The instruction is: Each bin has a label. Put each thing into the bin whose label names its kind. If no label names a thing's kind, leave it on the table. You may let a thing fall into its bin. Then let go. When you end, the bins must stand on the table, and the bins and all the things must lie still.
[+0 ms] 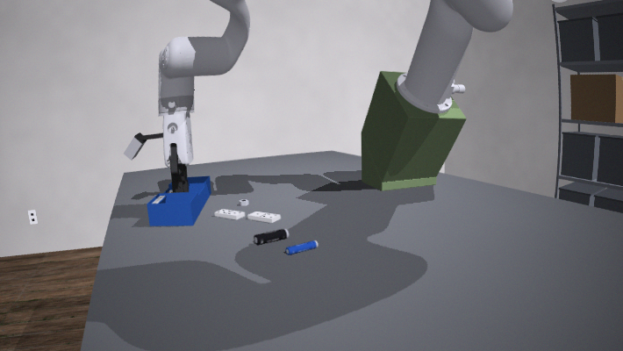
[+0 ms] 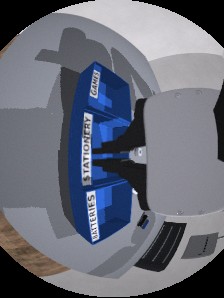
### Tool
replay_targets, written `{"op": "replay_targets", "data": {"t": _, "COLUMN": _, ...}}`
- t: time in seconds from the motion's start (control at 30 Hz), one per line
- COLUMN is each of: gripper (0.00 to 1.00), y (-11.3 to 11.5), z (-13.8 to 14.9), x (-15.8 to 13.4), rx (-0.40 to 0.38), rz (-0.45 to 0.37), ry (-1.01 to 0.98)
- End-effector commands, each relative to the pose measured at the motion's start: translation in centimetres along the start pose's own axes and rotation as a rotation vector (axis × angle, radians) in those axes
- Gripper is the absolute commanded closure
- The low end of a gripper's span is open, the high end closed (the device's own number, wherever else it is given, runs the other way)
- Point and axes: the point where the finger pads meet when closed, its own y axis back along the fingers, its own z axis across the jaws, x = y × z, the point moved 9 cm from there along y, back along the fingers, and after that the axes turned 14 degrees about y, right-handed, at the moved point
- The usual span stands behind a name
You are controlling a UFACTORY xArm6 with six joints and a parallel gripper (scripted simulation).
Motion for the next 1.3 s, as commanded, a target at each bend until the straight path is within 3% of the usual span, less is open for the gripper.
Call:
{"op": "replay_targets", "data": {"t": 0.0, "gripper": 0.93, "y": 0.14, "z": 0.03, "x": 0.12, "rx": -0.001, "rz": 0.003, "ry": 0.001}}
{"op": "replay_targets", "data": {"t": 1.0, "gripper": 0.93, "y": 0.15, "z": 0.03, "x": 0.13, "rx": -0.001, "rz": 0.003, "ry": 0.001}}
{"op": "replay_targets", "data": {"t": 1.27, "gripper": 0.93, "y": 1.08, "z": 0.03, "x": 0.12, "rx": -0.001, "rz": 0.003, "ry": 0.001}}
